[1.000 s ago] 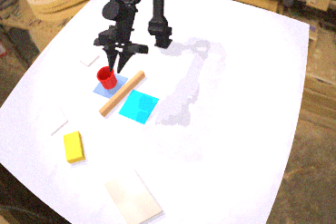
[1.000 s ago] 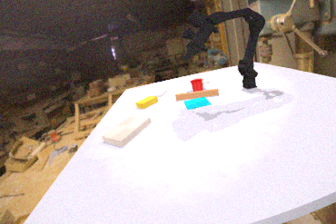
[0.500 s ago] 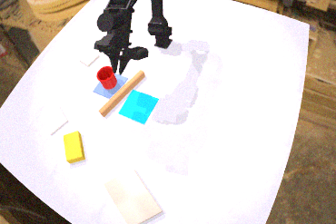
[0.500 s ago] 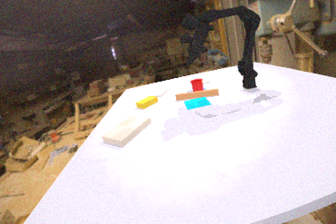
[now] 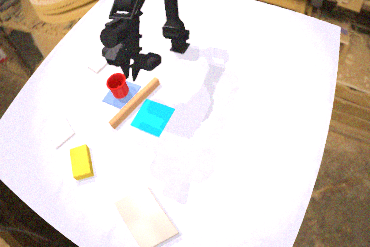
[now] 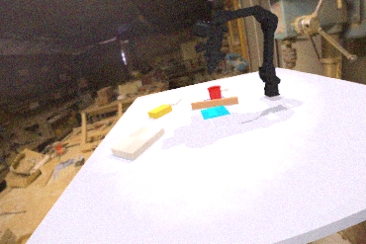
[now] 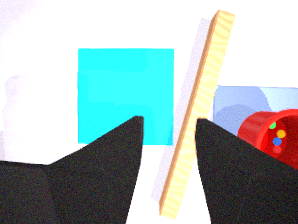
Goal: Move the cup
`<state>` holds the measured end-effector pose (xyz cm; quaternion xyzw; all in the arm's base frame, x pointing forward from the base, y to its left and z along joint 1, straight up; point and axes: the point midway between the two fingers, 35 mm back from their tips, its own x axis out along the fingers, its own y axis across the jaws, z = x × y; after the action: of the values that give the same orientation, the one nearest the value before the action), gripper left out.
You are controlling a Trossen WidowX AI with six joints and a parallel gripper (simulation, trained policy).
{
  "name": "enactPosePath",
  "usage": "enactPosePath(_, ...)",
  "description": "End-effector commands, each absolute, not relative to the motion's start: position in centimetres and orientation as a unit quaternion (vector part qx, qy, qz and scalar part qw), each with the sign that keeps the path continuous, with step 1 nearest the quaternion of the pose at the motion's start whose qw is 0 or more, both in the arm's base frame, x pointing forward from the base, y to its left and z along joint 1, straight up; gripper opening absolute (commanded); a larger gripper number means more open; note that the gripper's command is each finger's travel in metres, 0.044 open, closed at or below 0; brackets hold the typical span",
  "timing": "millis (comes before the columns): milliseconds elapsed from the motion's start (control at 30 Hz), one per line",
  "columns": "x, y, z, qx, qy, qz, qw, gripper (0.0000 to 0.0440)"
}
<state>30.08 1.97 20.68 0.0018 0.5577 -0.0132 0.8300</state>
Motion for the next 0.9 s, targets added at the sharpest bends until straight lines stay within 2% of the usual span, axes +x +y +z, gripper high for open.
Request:
enactPosePath(0, 29.8, 1.5, 20.1, -0.009, 0.584, -0.015, 0.812, 0.0115)
enactPosePath(467, 28.8, -0.6, 18.3, -0.040, 0.657, -0.011, 0.752, 0.0095)
enactPosePath(867, 28.3, -2.8, 16.0, -0.056, 0.698, -0.011, 0.714, 0.0108)
